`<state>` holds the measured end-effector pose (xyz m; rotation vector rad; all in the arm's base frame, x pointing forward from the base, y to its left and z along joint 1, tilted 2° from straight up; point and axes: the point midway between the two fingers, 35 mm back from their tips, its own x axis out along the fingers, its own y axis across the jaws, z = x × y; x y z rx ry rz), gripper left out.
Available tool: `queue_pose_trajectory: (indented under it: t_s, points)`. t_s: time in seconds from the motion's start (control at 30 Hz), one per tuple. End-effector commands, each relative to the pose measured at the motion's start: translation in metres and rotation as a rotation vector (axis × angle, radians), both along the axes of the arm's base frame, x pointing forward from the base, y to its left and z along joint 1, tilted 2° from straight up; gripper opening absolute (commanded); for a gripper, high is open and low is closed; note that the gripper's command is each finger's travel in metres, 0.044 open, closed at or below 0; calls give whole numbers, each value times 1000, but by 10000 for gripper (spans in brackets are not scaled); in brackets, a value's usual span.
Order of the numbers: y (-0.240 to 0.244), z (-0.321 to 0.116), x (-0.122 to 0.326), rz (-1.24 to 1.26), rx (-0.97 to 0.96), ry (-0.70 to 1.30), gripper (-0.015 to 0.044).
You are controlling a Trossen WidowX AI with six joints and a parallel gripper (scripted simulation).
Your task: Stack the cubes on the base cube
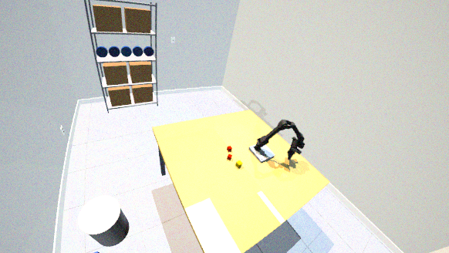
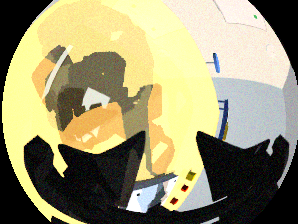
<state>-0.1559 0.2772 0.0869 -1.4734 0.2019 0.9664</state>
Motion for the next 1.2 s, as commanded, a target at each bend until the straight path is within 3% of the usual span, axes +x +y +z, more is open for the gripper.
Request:
queue_pose_trajectory:
  t_s: [0.0, 0.57, 1.17]
  points:
    - [8, 0, 21, -39, -60, -4, 265]
    - [32, 2, 135, -226, -320, 46, 265]
    - [11, 5, 253, -368, -527, 212, 265]
